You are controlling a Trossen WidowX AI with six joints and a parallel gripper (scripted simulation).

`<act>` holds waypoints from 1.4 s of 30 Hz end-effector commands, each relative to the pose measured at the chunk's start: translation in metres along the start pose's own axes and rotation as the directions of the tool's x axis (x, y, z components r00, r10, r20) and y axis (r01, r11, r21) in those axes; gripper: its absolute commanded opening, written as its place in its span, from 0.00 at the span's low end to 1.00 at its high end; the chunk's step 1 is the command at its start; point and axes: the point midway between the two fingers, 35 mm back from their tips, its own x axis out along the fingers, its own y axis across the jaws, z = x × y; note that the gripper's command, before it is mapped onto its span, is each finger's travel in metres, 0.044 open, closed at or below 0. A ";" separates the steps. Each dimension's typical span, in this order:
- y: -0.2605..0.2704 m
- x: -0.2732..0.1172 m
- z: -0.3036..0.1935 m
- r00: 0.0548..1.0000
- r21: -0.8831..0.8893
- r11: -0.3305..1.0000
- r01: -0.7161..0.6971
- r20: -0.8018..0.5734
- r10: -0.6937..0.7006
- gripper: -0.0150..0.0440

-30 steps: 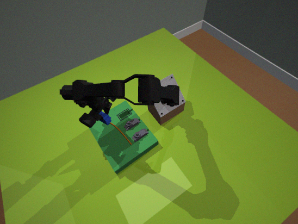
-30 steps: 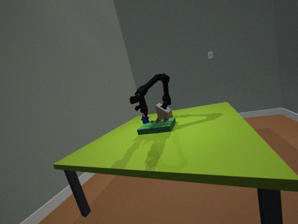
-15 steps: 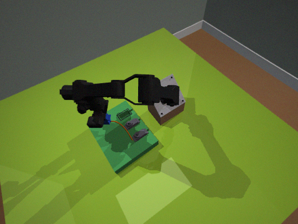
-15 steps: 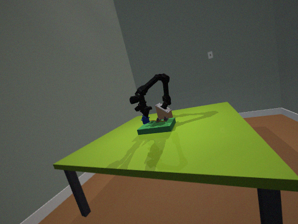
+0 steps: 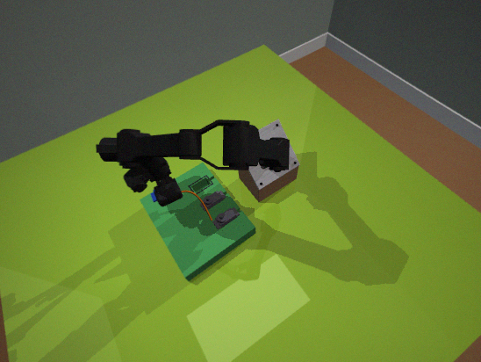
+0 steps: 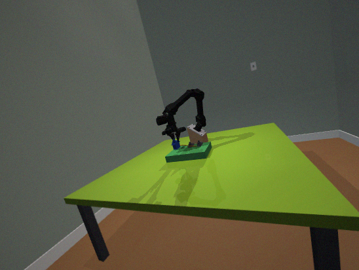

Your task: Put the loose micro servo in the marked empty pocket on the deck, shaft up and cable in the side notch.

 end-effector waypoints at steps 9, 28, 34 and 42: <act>-0.003 -0.002 -0.004 1.000 -0.142 0.990 0.005 0.003 -0.005 0.25; -0.016 -0.001 -0.088 1.000 -0.138 0.990 0.006 -0.002 -0.007 0.25; -0.019 -0.001 -0.110 1.000 -0.137 0.991 0.006 -0.003 -0.007 0.25; -0.019 0.007 -0.109 1.000 -0.137 0.990 0.006 -0.003 -0.006 0.25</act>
